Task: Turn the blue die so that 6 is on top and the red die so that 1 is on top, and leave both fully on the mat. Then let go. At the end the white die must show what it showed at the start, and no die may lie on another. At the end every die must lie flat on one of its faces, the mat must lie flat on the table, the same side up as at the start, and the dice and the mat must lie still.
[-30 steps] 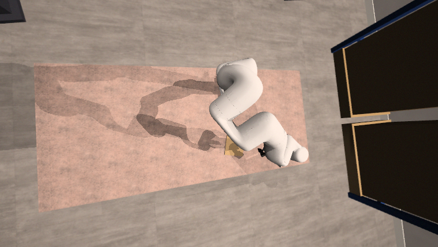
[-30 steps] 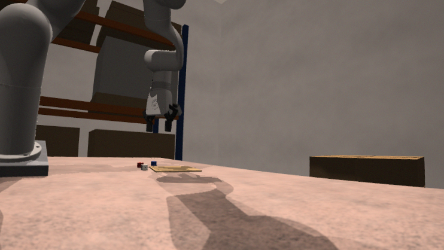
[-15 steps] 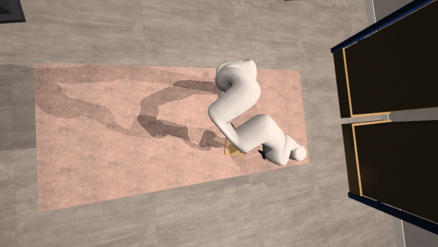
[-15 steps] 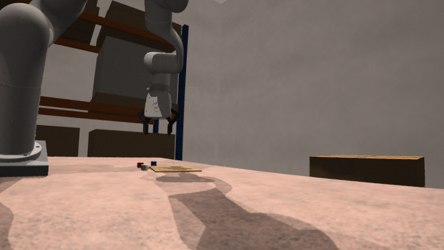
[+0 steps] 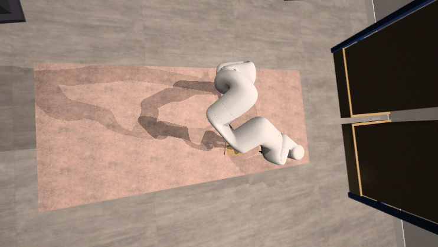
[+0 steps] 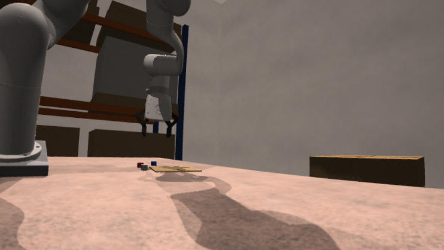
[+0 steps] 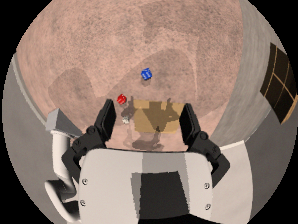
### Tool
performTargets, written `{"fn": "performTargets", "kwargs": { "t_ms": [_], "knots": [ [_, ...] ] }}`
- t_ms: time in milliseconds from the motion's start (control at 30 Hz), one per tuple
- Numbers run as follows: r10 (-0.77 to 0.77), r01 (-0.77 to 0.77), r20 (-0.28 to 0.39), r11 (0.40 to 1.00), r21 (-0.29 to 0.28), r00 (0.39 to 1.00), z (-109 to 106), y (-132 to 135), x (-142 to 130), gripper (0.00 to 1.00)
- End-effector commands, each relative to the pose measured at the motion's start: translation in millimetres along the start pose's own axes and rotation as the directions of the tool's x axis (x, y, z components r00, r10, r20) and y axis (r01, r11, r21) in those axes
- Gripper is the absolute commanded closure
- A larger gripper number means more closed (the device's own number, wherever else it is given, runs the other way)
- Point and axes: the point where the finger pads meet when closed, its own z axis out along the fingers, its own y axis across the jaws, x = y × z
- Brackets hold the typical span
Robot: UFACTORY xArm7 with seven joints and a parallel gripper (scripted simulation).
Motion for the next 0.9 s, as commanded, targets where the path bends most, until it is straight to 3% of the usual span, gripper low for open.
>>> {"fn": "performTargets", "kwargs": {
  "t_ms": [0, 67, 133, 300, 567, 633, 667, 800, 867],
  "knots": [
    [-0.173, 0.173, -0.005, 0.985, 0.004, 0.985, 1.4, -0.4, 0.4, 0.0],
    [-0.173, 0.173, -0.005, 0.985, 0.004, 0.985, 1.4, -0.4, 0.4, 0.0],
    [-0.287, 0.287, -0.005, 0.958, 0.004, 0.958, 3.7, -1.2, 0.0, 0.0],
    [-0.398, 0.398, -0.005, 0.918, 0.003, 0.918, 5.9, -1.9, -0.4, 0.0],
    [-0.628, 0.628, -0.006, 0.778, 0.002, 0.778, 10.4, -3.6, -1.3, 0.0],
    [-0.628, 0.628, -0.006, 0.778, 0.002, 0.778, 10.4, -3.6, -1.3, 0.0],
    [-0.694, 0.694, -0.007, 0.72, 0.0, 0.72, 11.8, -4.0, -1.5, 0.0],
    [-0.755, 0.755, -0.007, 0.656, -0.001, 0.656, 13.1, -4.5, -1.7, 0.0],
    [-0.808, 0.808, -0.007, 0.589, -0.002, 0.589, 14.3, -4.9, -1.9, 0.0]
  ]
}}
